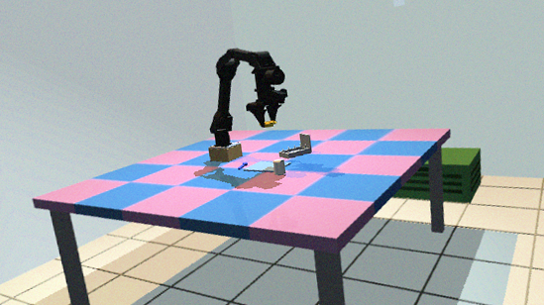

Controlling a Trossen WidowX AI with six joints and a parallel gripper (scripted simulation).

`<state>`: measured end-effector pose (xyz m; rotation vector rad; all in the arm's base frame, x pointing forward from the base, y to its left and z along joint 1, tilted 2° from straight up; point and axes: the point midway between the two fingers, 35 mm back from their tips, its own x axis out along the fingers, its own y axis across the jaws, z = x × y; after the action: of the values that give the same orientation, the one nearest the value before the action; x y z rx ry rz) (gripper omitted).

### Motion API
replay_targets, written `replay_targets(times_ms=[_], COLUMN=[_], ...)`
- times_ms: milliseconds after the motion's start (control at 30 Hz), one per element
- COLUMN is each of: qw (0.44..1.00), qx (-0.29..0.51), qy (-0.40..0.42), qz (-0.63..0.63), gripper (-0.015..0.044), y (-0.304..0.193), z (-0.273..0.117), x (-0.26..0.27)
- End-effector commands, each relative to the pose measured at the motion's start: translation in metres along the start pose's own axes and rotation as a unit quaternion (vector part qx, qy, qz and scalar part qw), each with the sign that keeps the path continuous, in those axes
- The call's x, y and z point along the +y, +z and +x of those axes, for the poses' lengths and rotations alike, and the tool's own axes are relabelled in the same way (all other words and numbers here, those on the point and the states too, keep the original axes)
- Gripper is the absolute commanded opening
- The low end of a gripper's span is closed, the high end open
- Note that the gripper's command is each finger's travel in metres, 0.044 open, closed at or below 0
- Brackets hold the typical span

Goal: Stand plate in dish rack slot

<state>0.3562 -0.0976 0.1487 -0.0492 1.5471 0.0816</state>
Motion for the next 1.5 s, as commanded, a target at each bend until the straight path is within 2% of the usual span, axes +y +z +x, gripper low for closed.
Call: replay_targets(times_ms=[0, 200, 467, 733, 1100, 1467], qw=[1.000, 0.996, 0.977, 0.978, 0.986, 0.972], qx=[0.002, 0.002, 0.005, 0.006, 0.005, -0.036], qy=[-0.001, 0.001, 0.004, 0.010, 0.122, 0.232], qz=[0.000, 0.090, 0.212, 0.209, 0.114, 0.012], gripper=[0.0000, 0.0000, 0.0000, 0.0000, 0.0000, 0.0000], y=[-0.001, -0.020, -0.070, -0.070, -0.052, -0.040], z=[-0.005, -0.007, -0.003, 0.000, 0.042, 0.077], x=[0.002, 0.074, 0.153, 0.155, 0.164, 0.169])
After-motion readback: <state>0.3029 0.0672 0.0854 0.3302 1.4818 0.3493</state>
